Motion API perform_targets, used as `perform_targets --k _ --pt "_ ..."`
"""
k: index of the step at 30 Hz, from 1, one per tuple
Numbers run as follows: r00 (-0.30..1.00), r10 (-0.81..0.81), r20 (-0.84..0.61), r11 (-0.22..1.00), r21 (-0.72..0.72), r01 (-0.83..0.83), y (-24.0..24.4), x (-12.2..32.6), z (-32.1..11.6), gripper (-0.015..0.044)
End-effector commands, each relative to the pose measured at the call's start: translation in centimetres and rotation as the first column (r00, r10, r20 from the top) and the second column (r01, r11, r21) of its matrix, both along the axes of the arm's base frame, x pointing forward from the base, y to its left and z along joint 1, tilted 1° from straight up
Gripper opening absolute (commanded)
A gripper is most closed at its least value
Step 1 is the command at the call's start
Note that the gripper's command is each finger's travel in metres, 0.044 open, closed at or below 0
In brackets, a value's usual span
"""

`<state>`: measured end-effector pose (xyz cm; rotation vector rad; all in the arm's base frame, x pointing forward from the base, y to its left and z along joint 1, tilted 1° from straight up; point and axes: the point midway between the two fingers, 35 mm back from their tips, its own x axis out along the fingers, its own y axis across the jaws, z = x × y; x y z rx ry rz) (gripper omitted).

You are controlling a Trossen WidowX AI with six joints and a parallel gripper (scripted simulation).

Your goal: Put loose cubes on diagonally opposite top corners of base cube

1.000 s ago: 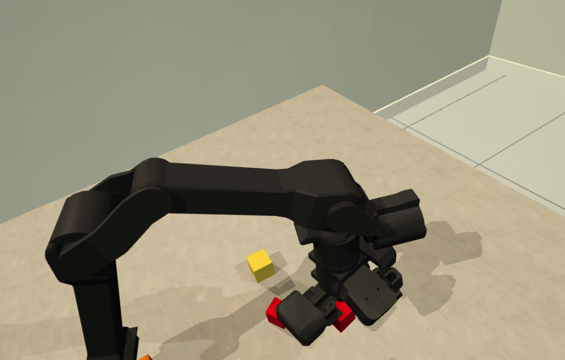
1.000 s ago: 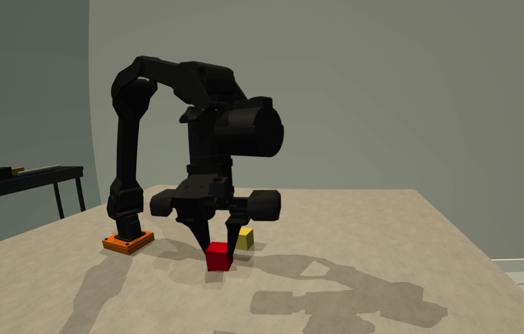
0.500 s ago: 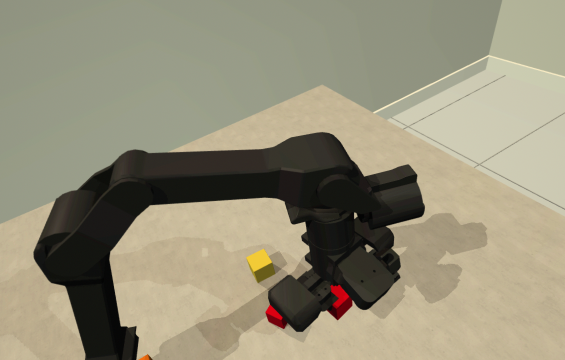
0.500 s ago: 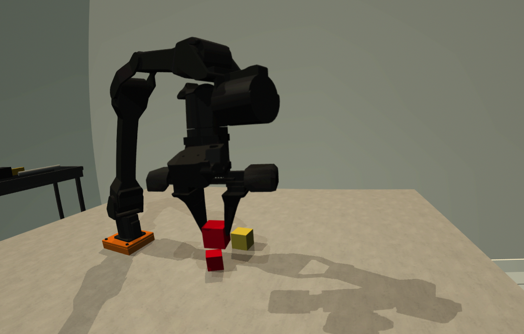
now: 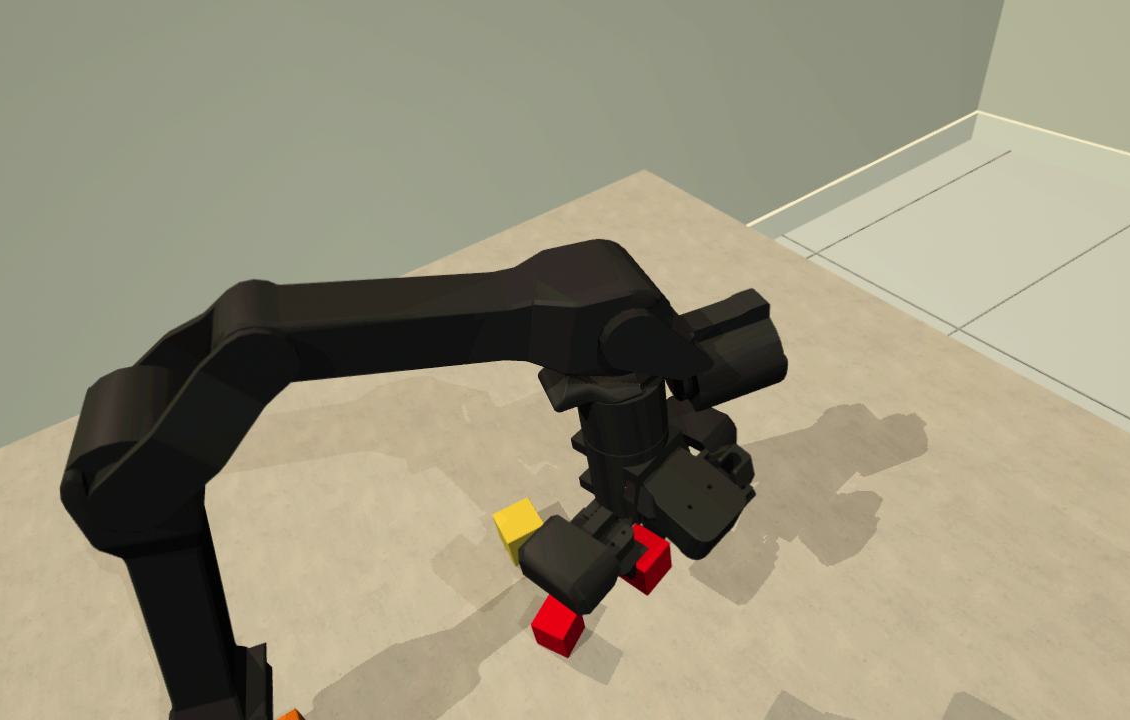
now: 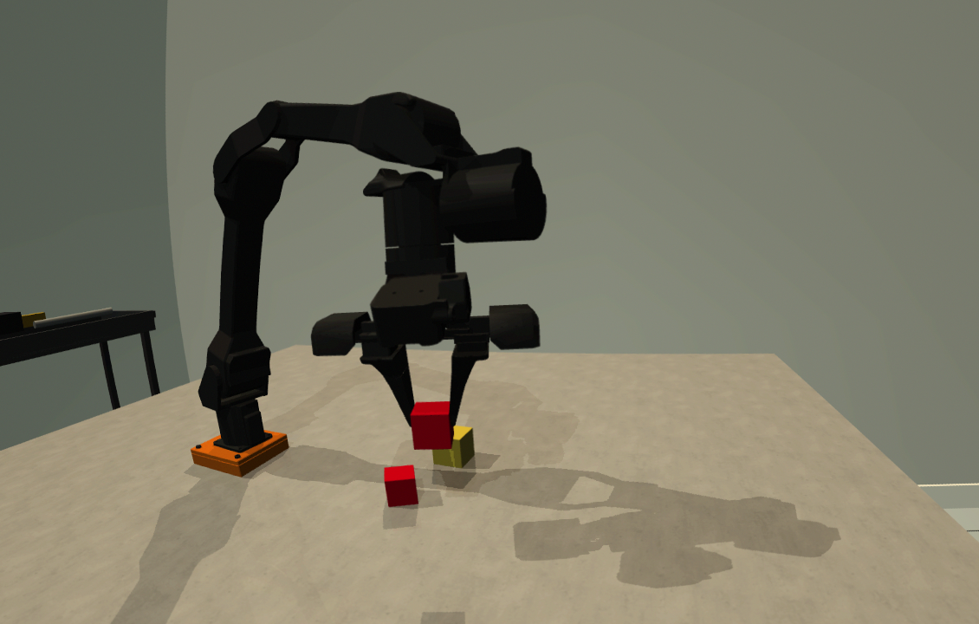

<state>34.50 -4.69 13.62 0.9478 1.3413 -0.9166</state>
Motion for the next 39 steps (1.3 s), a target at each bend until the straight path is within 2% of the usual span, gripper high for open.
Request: perform_targets --k 1,39 --pt "1.000 0.031 0.003 1.000 0.004 -0.031 1.1 -0.2 -0.2 0.0105" --pt "0.931 0.366 0.005 0.931 0.006 -0.366 12.3 -3.6 -2.6 0.0105"
